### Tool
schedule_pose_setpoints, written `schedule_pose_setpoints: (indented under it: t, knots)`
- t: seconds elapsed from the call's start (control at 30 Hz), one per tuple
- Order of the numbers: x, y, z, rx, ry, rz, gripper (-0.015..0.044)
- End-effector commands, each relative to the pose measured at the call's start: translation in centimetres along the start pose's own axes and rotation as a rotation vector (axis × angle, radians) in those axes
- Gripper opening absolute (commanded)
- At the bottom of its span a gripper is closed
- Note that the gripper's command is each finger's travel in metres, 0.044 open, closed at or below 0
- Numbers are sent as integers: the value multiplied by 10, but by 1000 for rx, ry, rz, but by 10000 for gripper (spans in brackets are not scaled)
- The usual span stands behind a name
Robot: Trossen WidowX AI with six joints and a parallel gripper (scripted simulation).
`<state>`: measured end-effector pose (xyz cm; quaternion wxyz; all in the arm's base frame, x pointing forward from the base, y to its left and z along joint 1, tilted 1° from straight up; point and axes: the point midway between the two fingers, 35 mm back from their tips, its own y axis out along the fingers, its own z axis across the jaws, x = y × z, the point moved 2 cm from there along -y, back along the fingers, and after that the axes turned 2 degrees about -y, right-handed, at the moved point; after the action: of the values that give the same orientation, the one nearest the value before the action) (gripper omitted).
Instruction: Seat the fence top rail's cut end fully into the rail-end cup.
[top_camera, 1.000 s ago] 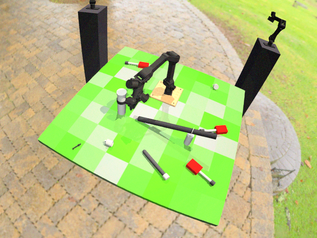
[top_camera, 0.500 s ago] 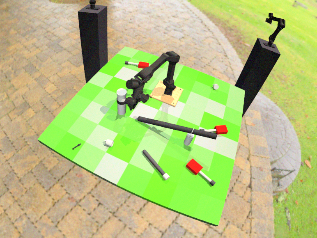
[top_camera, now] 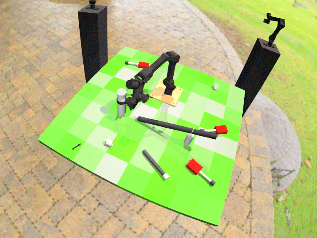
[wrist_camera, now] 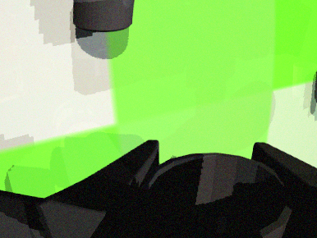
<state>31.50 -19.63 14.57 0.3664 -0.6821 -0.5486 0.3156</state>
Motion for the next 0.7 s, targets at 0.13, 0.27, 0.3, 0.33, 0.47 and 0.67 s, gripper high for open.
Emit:
schedule_pose_setpoints:
  t: [0.13, 0.27, 0.3, 0.33, 0.47, 0.67]
  knots:
    - [4, -3, -3, 0, -1, -1, 315]
    - [18, -15, -11, 1, -3, -2, 420]
    - [23, -20, -14, 1, -3, -3, 440]
    - [28, -24, -16, 1, -4, -3, 440]
    - [39, -35, -21, 1, -5, -5, 440]
    - [52, -41, -30, -6, 181, -19, 440]
